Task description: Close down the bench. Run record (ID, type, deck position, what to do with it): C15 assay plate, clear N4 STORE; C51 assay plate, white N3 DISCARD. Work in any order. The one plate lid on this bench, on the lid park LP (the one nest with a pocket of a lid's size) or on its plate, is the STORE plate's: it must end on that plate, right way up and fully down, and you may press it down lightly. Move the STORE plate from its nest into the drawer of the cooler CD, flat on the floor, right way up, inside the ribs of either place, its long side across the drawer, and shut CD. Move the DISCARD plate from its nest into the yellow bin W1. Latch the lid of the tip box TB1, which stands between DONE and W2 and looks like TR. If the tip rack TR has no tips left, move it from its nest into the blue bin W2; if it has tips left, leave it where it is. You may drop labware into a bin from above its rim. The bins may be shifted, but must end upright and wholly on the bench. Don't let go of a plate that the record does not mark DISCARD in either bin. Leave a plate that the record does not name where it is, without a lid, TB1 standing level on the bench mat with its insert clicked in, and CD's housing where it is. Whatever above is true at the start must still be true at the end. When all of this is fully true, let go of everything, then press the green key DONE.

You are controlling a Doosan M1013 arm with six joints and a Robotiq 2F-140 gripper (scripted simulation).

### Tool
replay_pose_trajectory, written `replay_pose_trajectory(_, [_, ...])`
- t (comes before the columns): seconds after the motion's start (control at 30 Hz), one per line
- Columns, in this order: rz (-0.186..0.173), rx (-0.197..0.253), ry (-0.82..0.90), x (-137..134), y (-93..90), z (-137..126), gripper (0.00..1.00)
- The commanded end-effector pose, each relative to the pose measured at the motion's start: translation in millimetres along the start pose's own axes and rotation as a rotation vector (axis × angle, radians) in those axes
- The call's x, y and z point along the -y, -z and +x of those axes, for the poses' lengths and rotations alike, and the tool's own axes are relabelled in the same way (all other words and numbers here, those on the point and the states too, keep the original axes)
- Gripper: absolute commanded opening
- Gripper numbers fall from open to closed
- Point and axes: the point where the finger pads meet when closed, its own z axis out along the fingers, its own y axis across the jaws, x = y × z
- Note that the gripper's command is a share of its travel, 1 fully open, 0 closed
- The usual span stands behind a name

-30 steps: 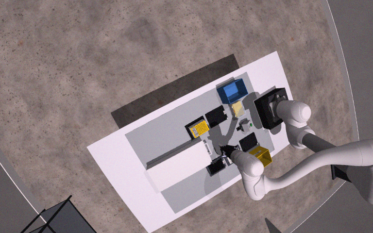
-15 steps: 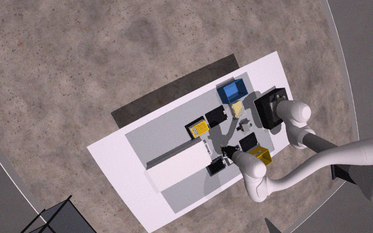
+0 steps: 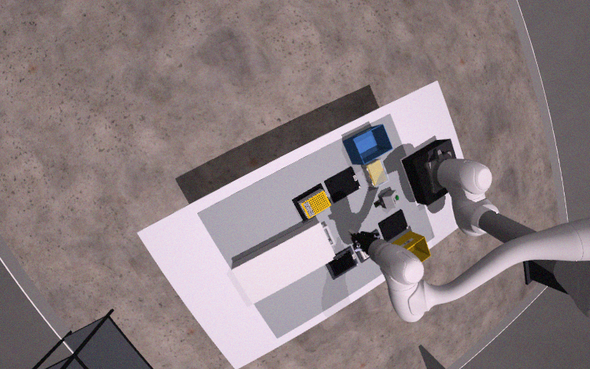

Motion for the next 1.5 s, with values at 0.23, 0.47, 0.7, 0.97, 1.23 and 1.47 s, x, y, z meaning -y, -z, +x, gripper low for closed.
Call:
replay_pose_trajectory(0.23, [0.000, 0.000, -0.233, 13, 2.3, 25, 0.66])
replay_pose_trajectory(0.47, [0.000, 0.000, -0.467, 27, 4.4, 49, 0.66])
replay_pose_trajectory(0.7, [0.000, 0.000, -0.633, 36, 6.0, 67, 0.66])
replay_pose_trajectory(0.97, [0.000, 0.000, -0.900, 51, 8.4, 95, 0.66])
replay_pose_trajectory(1.23, [0.000, 0.000, -1.100, 62, 10.2, 116, 0.66])
replay_pose_trajectory(1.47, [0.000, 0.000, -1.333, 76, 12.4, 140, 0.66])
